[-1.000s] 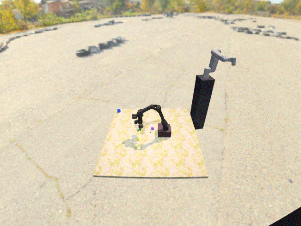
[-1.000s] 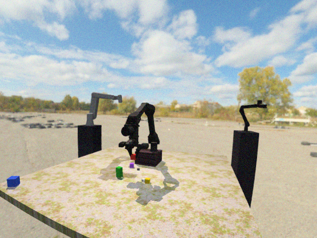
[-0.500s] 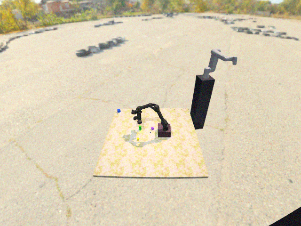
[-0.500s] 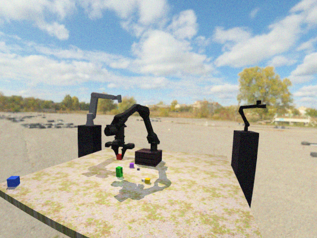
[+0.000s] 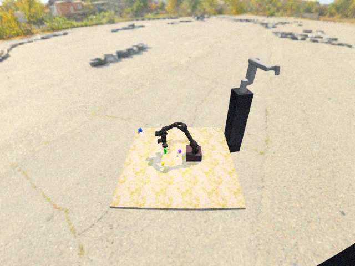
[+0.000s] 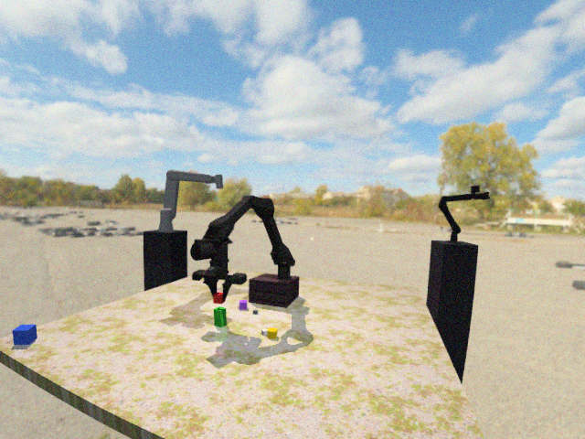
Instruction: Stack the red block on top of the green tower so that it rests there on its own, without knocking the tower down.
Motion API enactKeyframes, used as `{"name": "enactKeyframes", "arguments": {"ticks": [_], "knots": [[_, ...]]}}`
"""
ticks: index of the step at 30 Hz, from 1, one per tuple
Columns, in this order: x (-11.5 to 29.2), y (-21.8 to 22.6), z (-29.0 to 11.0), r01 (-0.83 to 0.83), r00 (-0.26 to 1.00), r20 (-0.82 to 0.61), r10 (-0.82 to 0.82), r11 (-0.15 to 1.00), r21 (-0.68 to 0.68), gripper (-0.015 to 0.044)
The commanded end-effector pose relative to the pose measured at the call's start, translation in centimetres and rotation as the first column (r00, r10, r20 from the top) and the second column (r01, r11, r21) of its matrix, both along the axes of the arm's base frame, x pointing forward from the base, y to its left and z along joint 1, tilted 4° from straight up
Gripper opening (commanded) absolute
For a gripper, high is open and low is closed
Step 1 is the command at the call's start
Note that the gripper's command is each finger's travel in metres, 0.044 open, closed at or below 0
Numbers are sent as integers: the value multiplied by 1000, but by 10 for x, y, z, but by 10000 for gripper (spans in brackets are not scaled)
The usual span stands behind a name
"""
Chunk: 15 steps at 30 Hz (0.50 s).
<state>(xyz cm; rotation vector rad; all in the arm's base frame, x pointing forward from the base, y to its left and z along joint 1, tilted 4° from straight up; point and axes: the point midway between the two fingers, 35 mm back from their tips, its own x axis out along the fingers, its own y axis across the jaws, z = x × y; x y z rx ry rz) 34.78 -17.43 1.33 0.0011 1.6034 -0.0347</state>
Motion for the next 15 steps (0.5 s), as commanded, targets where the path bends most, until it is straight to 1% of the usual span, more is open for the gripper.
{"name": "enactKeyframes", "arguments": {"ticks": [1, 4, 15], "knots": [[-2, 1, -16, -3, 1000, -8, 3, 1000, -2, 0], [-2, 2, -25, -3, 1000, -8, 3, 1000, -2, 0], [-2, 2, -24, -3, 1000, -8, 3, 1000, -2, 0]]}}
